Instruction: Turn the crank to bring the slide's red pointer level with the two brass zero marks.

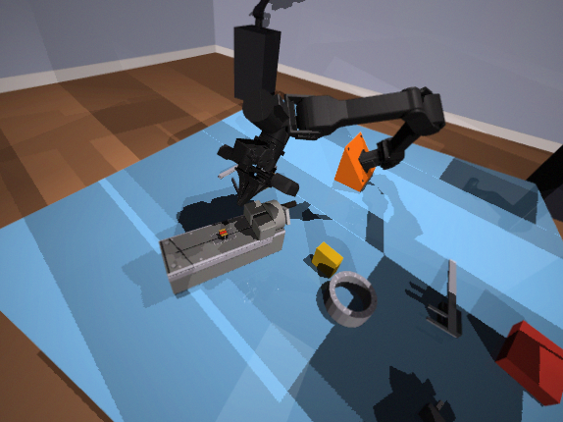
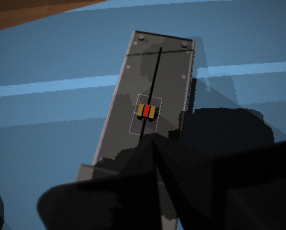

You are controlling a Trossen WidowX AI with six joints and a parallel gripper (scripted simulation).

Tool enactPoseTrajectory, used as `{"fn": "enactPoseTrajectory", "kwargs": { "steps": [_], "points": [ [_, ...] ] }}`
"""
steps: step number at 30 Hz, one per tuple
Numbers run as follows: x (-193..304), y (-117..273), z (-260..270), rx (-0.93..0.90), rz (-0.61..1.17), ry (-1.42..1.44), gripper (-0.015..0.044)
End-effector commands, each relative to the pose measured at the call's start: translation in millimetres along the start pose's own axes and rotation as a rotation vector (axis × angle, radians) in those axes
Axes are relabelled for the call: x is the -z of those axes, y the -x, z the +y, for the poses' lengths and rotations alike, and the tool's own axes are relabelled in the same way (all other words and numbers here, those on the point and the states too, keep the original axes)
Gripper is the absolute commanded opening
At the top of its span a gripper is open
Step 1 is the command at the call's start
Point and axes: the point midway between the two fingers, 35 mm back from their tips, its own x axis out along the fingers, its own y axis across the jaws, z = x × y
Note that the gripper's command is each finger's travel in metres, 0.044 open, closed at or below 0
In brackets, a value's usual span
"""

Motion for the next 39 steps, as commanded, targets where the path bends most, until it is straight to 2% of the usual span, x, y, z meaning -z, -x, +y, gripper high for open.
{"fn": "enactPoseTrajectory", "kwargs": {
  "steps": [1, 3, 20, 21, 37, 39],
  "points": [
    [-0.1, 0.1, 0.0, 0.0, 0.0, 0.0, 0.0],
    [-0.1, 0.1, 0.0, 0.0, 0.0, 0.0, 0.0],
    [-0.1, 0.1, 0.0, 0.0, 0.0, 0.0, 0.044],
    [-0.1, 0.1, 0.0, 0.0, 0.0, 0.0, 0.044],
    [-0.1, 0.1, 0.0, 0.0, 0.0, 0.0, 0.002],
    [-0.1, 0.1, 0.0, 0.0, 0.0, 0.0, 0.0]
  ]
}}
